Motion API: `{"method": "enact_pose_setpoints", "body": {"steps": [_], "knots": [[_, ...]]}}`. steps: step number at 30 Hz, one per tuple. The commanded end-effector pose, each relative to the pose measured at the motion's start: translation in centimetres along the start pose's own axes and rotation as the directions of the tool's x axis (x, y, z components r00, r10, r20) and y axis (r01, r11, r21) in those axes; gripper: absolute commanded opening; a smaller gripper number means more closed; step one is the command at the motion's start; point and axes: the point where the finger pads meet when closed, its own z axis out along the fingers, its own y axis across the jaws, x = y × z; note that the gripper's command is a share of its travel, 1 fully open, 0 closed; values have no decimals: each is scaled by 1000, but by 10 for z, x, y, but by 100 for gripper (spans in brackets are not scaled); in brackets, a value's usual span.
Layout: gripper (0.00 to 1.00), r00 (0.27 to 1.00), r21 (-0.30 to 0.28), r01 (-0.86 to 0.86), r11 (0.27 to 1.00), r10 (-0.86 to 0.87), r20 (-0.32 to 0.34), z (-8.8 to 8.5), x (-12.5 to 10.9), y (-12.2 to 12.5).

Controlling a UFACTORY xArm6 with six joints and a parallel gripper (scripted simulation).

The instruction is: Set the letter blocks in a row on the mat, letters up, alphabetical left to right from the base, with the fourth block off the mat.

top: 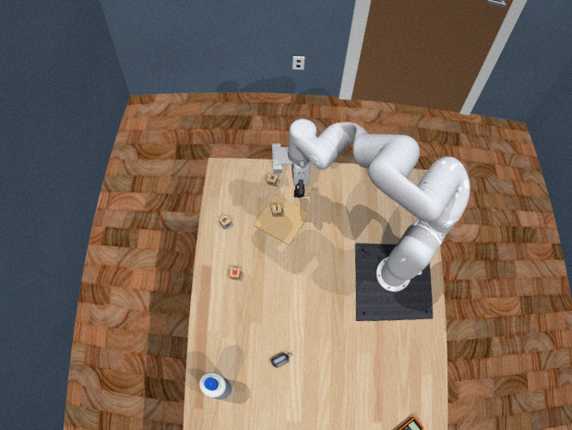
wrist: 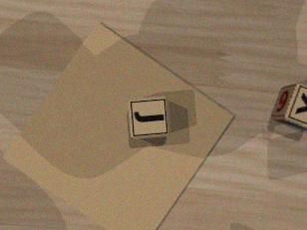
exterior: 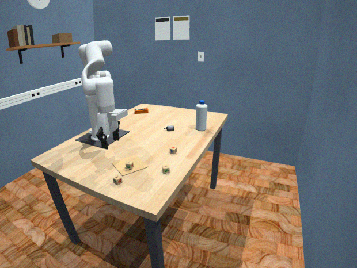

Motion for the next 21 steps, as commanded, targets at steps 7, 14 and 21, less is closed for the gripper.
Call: {"method": "enact_pose_setpoints", "body": {"steps": [7,14,21], "knots": [[100,1000,-4,0,1000,0,-4,-2,1,1],[100,1000,-4,0,1000,0,-4,-2,1,1],[100,1000,-4,0,1000,0,-4,-3,6,26]]}}
